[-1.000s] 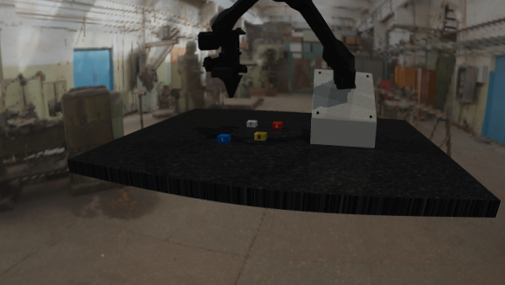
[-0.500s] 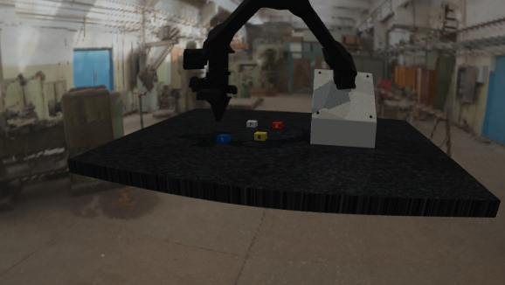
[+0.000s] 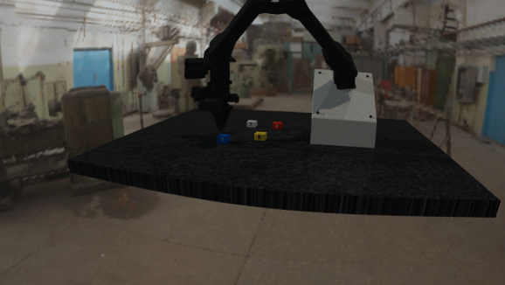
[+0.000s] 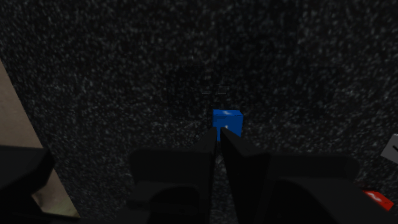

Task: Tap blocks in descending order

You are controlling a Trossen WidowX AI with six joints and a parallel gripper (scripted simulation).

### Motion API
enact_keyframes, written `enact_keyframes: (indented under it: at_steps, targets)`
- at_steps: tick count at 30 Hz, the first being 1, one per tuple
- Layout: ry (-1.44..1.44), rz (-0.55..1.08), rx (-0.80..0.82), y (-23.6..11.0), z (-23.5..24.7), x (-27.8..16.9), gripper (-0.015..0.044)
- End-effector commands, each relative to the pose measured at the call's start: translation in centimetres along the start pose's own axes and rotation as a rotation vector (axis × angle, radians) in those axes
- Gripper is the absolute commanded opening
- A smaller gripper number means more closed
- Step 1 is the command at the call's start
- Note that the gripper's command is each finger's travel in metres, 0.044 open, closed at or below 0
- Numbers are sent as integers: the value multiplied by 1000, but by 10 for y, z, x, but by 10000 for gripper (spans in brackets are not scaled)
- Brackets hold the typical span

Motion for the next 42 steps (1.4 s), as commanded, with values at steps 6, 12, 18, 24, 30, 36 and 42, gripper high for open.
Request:
enact_keyframes:
  at_steps: [6,12,18,24,30,36,42]
  targets:
    - [12,4,-6,15,-2,-2,20]
    - [12,4,-6,22,-2,-2,20]
    - [11,3,-6,-5,-2,-1,20]
    - [12,4,-7,-10,-1,-3,46]
    - [14,5,-7,-51,33,-49,204]
    - [16,7,-8,-86,56,-108,361]
    - [16,7,-8,-89,57,-116,400]
Point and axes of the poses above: the point midway between the two fingers, 35 mm back from their tips, its own y axis out along the fingers, its own z axis across the jaws, x = y × z, the point moved 9 cm from there along -y, back along the fingers, and after that the axes turned 5 degrees about -y, right-handed, at the moved point
